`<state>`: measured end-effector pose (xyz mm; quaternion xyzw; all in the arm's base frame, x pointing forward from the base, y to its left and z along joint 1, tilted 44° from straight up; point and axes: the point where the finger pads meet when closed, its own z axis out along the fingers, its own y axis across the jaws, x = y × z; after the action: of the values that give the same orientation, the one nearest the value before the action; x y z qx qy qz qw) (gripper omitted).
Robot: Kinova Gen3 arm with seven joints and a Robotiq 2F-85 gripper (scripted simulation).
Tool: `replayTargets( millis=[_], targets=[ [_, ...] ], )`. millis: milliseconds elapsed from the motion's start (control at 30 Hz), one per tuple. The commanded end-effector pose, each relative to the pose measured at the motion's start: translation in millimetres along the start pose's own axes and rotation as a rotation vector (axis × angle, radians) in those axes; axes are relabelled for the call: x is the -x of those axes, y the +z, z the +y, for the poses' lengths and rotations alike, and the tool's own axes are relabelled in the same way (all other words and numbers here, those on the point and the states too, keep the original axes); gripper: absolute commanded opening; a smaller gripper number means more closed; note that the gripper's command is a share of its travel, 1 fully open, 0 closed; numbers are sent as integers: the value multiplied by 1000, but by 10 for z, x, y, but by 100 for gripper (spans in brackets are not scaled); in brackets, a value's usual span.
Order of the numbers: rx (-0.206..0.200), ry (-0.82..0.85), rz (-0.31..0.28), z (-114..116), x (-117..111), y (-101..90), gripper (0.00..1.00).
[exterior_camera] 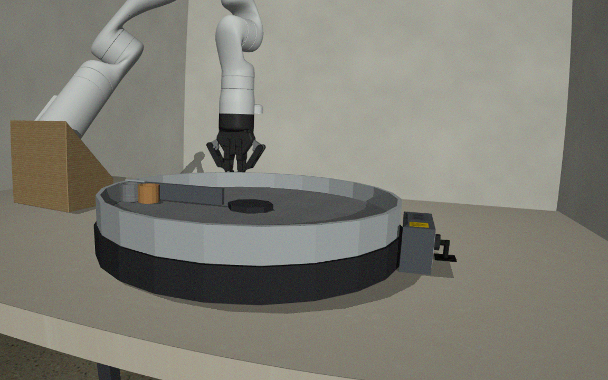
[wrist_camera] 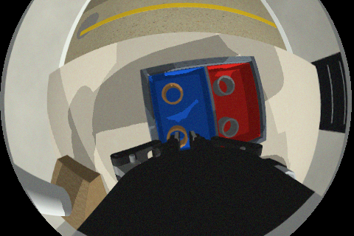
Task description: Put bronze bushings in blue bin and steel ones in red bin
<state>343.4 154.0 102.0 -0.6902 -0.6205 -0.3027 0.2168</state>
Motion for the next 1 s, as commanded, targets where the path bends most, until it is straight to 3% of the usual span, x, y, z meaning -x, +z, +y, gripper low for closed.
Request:
replayTargets(
  millis=[0, 967],
  targets=[
    [1, 0, 0, 4, 2, -14, 16],
    [1, 0, -1, 4, 2, -93, 16]
  ],
)
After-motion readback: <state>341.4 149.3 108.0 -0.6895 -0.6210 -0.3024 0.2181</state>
